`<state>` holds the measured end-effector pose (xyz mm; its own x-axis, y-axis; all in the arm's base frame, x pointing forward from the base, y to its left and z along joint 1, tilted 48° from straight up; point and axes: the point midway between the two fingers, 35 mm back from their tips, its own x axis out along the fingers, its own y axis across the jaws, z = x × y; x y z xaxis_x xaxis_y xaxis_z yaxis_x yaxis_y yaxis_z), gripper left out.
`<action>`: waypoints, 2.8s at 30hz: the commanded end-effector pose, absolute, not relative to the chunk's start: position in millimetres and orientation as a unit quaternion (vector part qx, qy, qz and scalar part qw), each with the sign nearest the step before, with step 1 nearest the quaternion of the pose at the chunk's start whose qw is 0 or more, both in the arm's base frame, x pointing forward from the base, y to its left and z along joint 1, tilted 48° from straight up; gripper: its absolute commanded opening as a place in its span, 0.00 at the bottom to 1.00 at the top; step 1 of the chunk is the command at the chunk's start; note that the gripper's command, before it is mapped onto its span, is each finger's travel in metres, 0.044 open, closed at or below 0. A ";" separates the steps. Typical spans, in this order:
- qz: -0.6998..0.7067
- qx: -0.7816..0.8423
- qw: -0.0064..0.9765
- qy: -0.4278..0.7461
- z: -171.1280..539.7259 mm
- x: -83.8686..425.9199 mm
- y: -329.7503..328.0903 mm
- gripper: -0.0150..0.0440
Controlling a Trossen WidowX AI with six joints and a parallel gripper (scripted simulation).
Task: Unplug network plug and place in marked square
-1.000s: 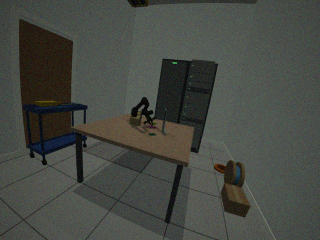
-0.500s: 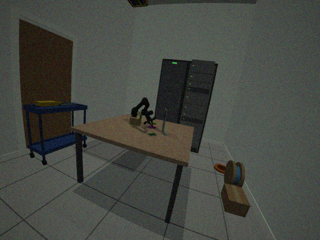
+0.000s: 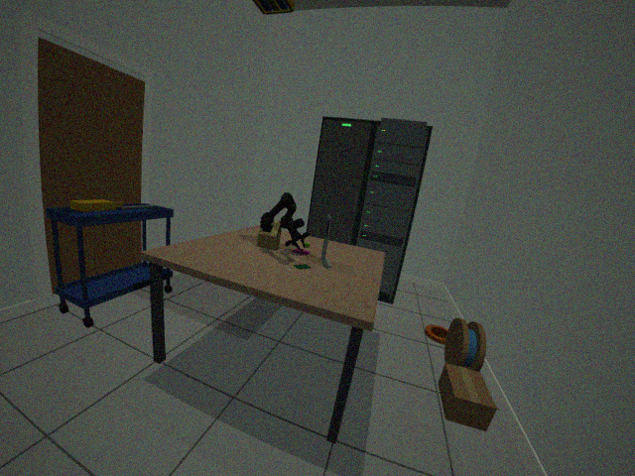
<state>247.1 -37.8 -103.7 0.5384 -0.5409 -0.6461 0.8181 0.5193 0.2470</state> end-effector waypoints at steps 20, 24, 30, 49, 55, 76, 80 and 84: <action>-0.409 0.273 0.833 0.255 -91.9 237.5 -26.7 0.52; -0.408 0.273 0.833 0.255 -89.8 235.6 -24.9 0.52; -0.408 0.274 0.832 0.256 -88.6 236.5 -21.5 0.52; -0.409 0.276 0.830 0.259 -81.6 239.3 -7.2 0.52; -0.409 0.277 0.830 0.260 -78.8 239.8 -2.8 0.52; -0.409 0.277 0.829 0.261 -66.5 240.2 12.6 0.52; -0.409 0.277 0.829 0.261 -63.8 240.0 15.5 0.52; -0.409 0.277 0.830 0.261 -60.9 239.7 18.3 0.52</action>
